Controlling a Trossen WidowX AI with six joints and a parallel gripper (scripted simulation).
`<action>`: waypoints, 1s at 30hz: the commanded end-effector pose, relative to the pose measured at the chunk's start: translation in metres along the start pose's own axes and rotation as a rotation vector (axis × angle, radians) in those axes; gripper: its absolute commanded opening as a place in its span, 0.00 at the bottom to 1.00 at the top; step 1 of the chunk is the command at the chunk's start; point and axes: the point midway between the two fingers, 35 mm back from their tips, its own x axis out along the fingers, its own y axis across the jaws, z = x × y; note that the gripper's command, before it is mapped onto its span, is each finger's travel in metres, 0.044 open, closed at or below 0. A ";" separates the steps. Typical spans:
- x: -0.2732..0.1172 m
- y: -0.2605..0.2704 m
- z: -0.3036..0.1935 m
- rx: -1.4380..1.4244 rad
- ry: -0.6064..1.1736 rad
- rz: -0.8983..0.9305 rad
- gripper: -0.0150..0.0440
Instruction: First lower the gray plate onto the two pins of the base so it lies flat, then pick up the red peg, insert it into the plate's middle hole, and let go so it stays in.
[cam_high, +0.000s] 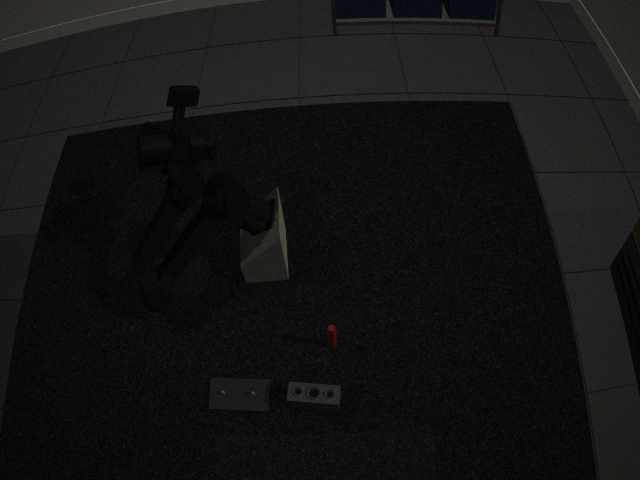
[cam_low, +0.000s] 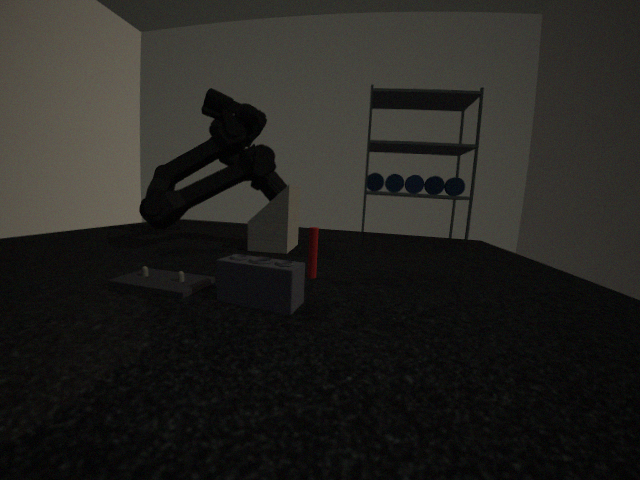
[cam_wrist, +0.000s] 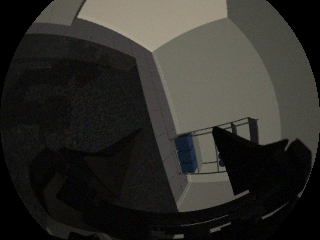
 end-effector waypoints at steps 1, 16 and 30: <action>0.000 0.000 0.000 0.000 0.000 0.000 0.98; -0.106 -0.175 -0.037 0.344 0.273 -0.863 1.00; -0.323 -0.190 -0.116 0.811 0.758 -1.585 1.00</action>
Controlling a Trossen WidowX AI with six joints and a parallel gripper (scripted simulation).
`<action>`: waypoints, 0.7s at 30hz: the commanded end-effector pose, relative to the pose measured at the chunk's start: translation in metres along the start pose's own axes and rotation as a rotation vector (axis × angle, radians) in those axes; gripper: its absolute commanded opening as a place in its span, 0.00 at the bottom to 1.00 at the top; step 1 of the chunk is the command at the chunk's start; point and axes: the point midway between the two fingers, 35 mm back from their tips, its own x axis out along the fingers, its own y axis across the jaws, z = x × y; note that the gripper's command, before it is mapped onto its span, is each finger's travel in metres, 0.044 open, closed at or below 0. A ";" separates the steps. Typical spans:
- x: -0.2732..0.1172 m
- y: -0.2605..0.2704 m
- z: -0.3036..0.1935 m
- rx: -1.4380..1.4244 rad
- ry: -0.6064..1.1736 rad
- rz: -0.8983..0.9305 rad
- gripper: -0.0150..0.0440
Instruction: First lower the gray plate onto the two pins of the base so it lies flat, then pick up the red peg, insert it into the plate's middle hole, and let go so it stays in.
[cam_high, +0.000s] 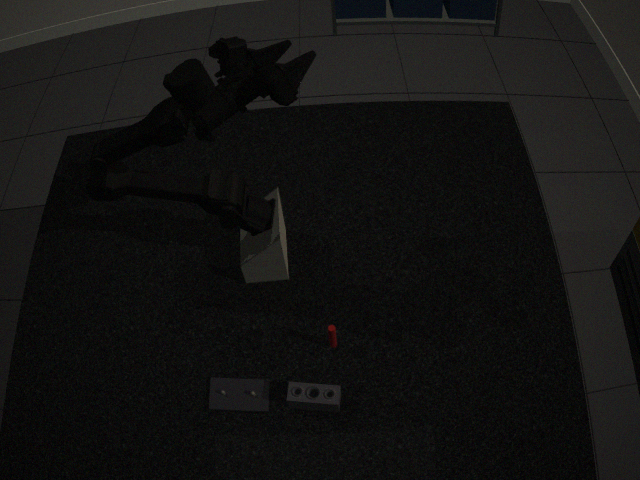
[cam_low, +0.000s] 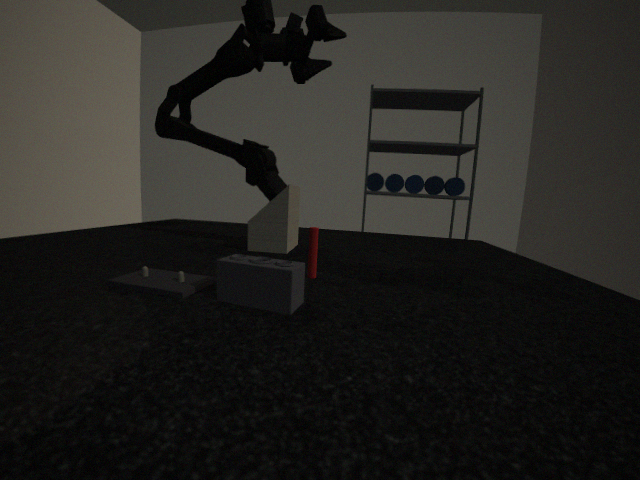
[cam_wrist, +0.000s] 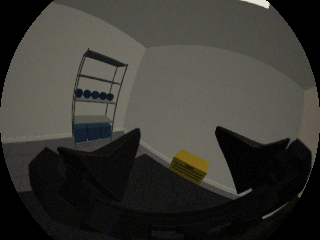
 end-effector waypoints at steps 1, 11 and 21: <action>-0.001 -0.063 -0.027 0.080 0.169 -0.194 1.00; -0.060 -0.185 -0.129 0.339 0.626 -0.557 1.00; -0.171 -0.239 -0.250 0.571 1.252 -0.656 1.00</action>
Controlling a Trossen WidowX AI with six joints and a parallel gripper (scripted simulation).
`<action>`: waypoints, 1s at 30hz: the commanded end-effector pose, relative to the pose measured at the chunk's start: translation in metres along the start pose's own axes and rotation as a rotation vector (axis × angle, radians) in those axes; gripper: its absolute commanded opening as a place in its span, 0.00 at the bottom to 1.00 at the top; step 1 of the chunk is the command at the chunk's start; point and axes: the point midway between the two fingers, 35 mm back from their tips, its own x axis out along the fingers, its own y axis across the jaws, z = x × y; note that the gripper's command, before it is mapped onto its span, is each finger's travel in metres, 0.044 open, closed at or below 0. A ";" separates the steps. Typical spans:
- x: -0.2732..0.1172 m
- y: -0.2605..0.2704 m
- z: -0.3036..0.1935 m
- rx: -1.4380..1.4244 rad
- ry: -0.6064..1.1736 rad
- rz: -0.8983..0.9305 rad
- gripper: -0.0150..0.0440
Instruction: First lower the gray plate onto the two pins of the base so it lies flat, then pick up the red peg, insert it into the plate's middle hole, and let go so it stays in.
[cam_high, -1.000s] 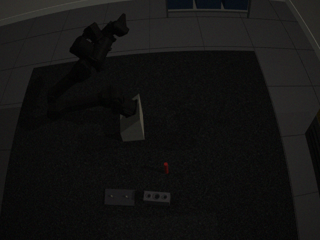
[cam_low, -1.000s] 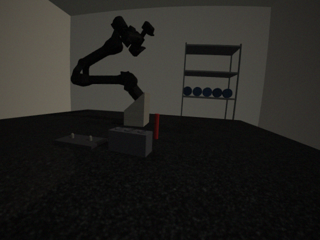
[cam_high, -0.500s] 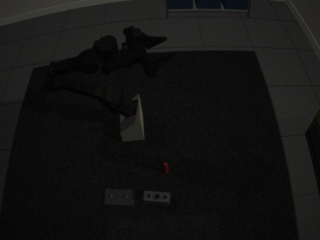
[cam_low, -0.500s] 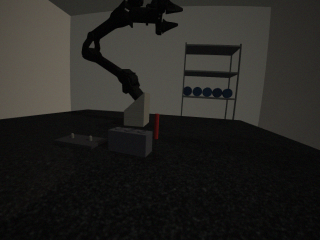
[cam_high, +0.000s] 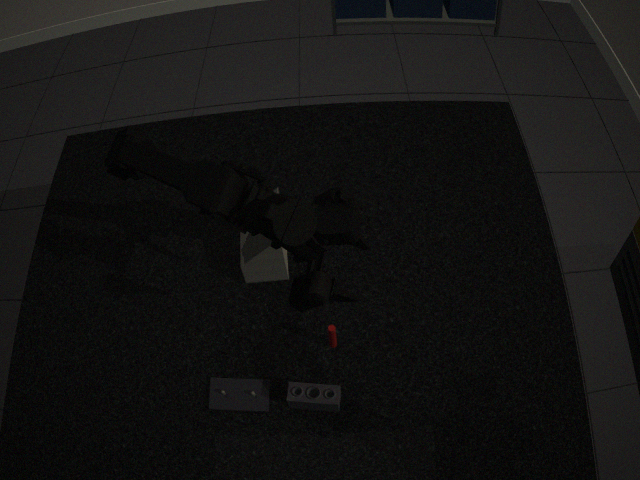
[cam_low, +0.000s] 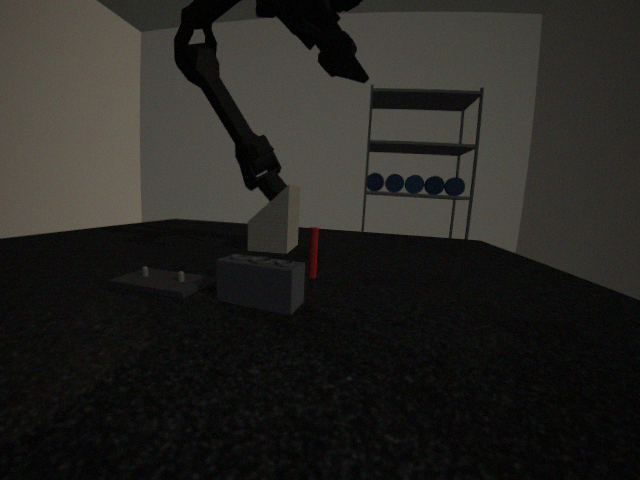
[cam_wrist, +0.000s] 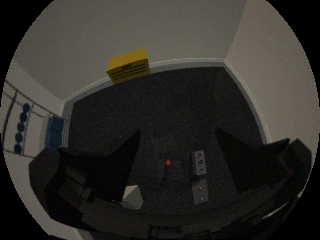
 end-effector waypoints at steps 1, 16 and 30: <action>0.027 -0.043 -0.042 0.005 0.255 -0.037 1.00; 0.069 -0.116 -0.145 -0.084 0.792 0.026 1.00; 0.117 -0.119 -0.189 -0.084 0.794 0.024 1.00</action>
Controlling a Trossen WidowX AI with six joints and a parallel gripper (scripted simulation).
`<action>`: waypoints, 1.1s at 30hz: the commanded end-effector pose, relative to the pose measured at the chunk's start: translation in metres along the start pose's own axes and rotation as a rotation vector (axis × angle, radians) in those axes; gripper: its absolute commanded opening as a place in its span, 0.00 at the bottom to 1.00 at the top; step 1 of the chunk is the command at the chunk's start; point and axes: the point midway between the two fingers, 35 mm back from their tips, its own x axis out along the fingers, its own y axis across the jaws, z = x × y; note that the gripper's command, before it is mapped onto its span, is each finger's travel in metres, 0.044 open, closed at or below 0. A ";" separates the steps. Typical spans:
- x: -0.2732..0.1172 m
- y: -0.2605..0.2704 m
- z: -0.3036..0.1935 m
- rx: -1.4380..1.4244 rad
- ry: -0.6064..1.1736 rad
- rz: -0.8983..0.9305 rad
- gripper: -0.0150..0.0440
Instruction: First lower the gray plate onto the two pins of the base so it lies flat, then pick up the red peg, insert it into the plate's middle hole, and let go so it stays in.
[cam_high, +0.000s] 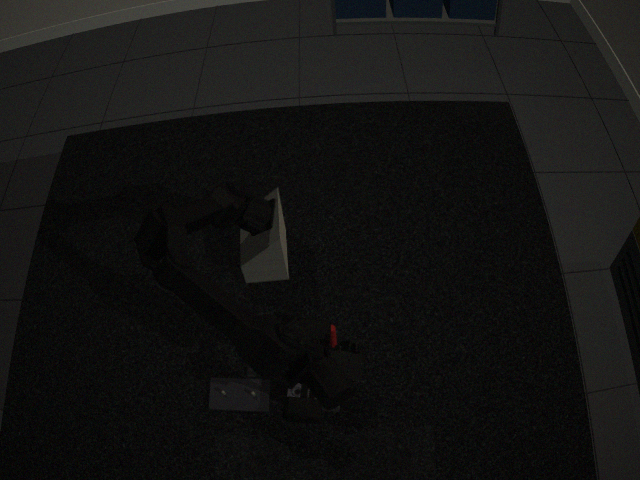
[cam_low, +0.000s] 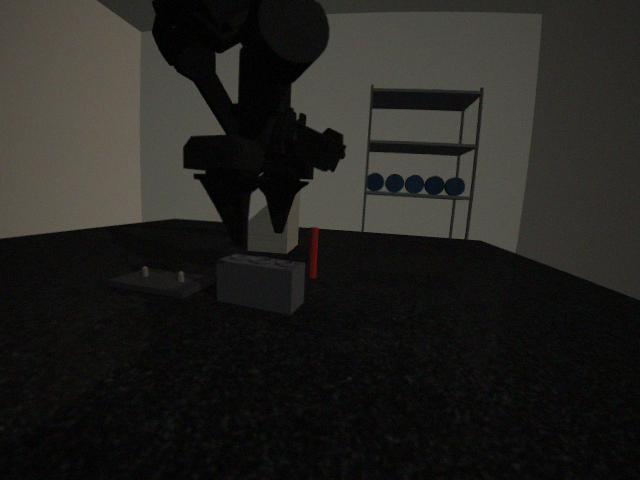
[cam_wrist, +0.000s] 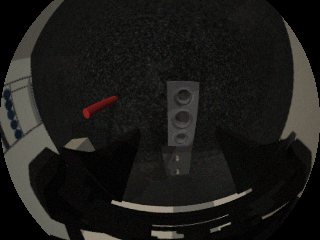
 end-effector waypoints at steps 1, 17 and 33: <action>-0.002 -0.004 0.003 -0.006 -0.005 -0.024 1.00; 0.027 -0.005 0.004 -0.006 -0.004 -0.024 1.00; 0.053 -0.006 0.004 -0.005 -0.003 -0.025 1.00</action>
